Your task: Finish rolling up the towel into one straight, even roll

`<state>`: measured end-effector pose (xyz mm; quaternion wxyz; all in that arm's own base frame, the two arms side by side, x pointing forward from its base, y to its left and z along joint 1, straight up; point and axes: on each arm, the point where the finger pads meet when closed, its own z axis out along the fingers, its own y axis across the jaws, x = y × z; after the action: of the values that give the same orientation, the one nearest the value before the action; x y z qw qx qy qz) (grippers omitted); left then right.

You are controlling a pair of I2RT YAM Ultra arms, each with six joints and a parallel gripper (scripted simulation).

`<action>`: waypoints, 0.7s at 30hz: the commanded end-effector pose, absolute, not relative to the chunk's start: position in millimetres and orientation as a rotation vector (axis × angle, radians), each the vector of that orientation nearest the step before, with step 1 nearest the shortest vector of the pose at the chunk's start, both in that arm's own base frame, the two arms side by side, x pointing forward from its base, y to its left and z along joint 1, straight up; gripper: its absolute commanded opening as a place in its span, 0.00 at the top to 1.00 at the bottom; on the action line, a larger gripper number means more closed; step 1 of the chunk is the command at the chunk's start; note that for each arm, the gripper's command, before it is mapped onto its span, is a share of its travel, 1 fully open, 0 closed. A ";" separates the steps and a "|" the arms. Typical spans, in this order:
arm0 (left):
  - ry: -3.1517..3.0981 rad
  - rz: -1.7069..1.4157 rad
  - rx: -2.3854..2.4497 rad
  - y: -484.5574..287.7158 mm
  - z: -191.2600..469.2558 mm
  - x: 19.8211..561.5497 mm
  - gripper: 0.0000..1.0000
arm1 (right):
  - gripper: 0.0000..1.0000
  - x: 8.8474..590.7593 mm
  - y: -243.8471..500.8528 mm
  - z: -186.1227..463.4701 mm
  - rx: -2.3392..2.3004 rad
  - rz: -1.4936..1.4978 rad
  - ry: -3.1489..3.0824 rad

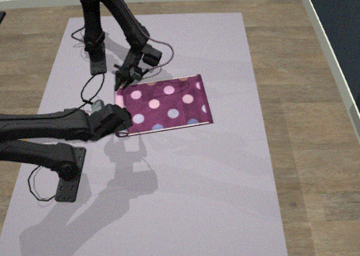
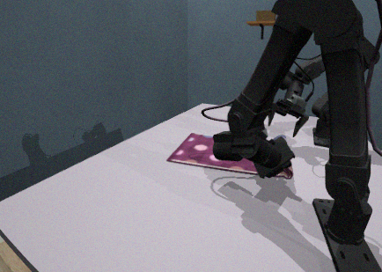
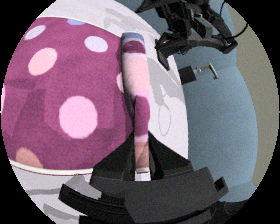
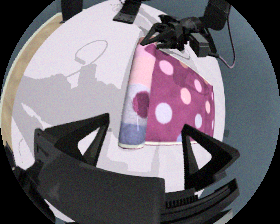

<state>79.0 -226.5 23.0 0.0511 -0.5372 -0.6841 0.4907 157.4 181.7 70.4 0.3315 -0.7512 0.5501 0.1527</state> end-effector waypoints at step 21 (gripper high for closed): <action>-2.084 1.481 -1.673 -227.1 19.6 85.3 0.86 | 0.06 158.7 187.7 25.8 -1.951 0.403 1.420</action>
<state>78.9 -226.7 23.1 0.0506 -0.5376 -0.6832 0.4916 155.1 181.2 26.6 0.3306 -0.7503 0.5513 0.1542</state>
